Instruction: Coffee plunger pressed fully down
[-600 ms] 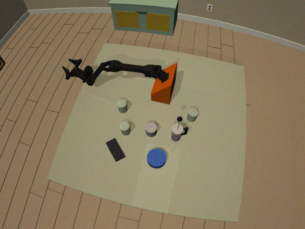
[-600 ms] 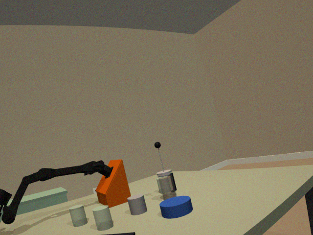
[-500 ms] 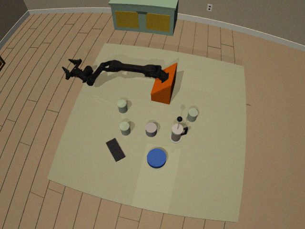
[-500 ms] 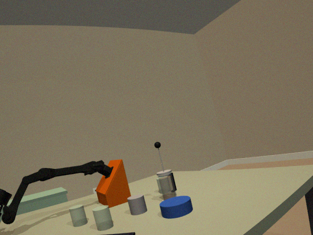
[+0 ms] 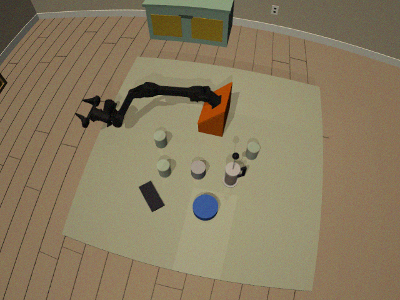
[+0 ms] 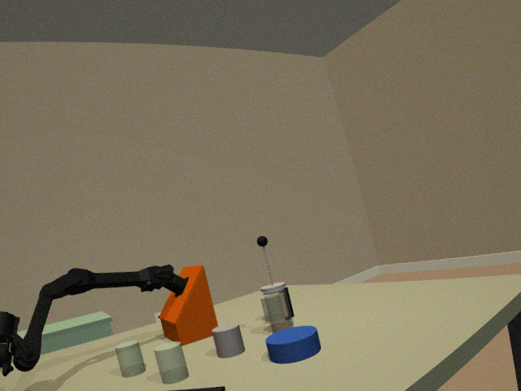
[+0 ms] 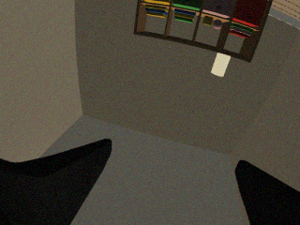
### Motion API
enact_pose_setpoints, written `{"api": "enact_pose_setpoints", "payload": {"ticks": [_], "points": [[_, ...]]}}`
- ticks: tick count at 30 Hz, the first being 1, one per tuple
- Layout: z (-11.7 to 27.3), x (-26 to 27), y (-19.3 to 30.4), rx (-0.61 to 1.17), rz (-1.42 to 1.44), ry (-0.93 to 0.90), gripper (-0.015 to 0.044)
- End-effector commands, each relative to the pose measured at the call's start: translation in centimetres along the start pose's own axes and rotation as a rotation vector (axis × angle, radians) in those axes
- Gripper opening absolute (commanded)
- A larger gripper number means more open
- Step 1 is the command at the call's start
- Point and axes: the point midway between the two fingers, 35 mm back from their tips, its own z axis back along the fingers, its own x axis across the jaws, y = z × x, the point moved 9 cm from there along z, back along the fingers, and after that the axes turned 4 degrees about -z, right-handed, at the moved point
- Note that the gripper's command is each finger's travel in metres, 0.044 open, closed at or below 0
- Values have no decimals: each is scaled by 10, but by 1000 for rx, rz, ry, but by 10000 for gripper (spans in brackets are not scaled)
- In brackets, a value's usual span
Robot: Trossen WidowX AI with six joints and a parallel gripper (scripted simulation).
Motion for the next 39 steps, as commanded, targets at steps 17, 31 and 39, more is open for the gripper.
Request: {"api": "enact_pose_setpoints", "payload": {"ticks": [17, 31, 39], "points": [[151, -216, 107, -332, 418, 675, 440], [288, -271, 227, -87, 756, 1250, 440], [369, -262, 300, 245, 943, 1525, 440]]}}
